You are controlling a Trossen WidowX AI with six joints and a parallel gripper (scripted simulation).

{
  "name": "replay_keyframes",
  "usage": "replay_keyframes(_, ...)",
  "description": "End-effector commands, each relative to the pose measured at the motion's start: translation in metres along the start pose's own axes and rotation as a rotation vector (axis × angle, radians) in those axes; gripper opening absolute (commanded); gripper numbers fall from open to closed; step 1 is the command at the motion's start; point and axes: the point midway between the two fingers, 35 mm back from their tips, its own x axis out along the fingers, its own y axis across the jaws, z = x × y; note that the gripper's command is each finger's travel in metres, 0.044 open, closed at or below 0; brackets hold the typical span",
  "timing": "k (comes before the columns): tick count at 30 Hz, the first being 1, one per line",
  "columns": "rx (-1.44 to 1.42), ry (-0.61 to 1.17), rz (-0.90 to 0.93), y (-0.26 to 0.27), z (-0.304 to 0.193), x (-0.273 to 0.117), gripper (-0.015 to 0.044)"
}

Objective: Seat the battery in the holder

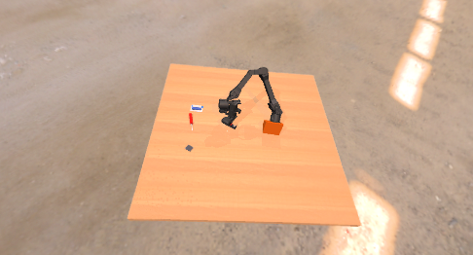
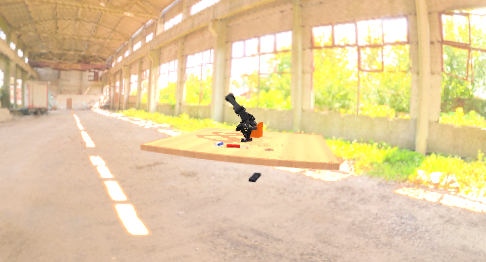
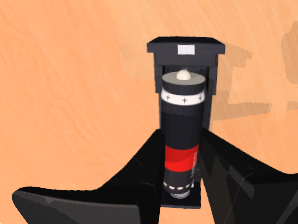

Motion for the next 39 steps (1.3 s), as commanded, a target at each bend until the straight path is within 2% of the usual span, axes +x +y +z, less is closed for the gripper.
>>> replay_keyframes(1, -0.015, 0.025, -0.003, -0.002, -0.005, 0.004, 0.0059)
replay_keyframes(39, -0.012, 0.009, 0.014, -0.002, 0.013, 0.002, 0.0059)
